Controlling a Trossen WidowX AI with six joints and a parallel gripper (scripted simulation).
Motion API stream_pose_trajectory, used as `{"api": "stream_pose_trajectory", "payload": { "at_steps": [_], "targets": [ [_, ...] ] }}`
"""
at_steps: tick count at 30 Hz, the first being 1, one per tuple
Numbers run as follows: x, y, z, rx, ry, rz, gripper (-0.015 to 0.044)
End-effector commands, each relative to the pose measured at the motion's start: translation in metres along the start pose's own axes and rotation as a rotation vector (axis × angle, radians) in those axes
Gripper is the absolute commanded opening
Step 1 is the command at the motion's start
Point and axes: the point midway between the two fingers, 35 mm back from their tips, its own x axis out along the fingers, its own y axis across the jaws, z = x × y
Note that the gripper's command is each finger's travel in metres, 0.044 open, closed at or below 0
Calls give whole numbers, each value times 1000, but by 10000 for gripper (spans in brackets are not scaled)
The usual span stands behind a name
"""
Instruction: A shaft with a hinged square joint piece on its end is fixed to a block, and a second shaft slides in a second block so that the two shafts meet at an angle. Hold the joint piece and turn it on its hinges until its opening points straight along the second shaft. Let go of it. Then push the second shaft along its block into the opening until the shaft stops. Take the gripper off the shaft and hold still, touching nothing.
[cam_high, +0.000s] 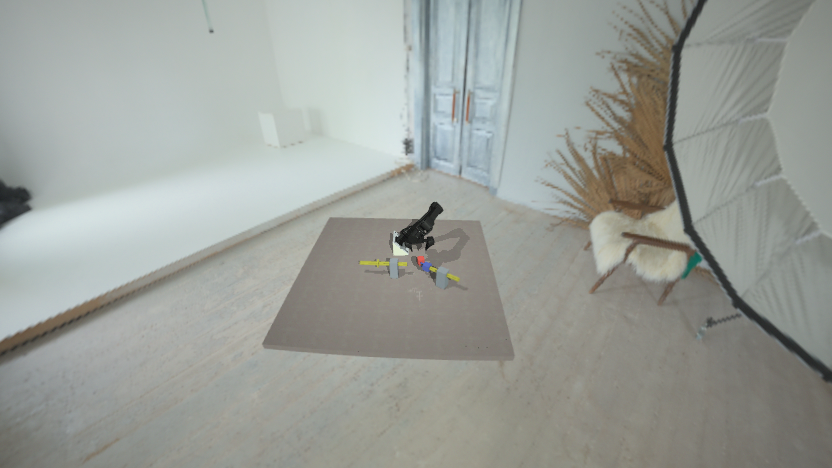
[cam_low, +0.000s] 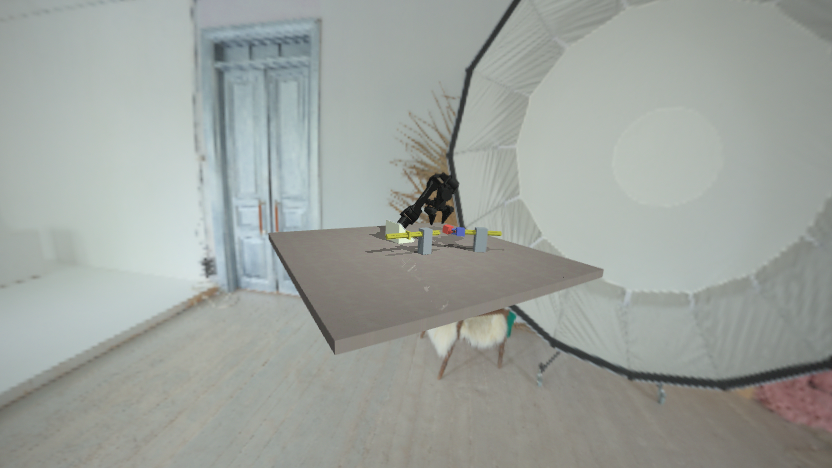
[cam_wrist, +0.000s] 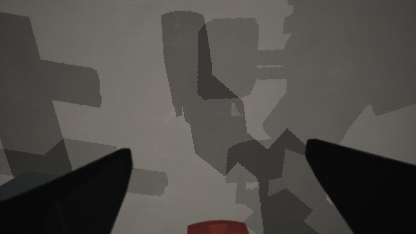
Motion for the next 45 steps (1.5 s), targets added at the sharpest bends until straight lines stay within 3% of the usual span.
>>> {"api": "stream_pose_trajectory", "payload": {
  "at_steps": [1,8,27,45],
  "targets": [
    [2,0,0,23,-2,-6,440],
    [21,0,-3,23,-1,-7,440],
    [13,1,-71,20,2,-6,440],
    [32,0,-72,19,2,-6,440]
  ]
}}
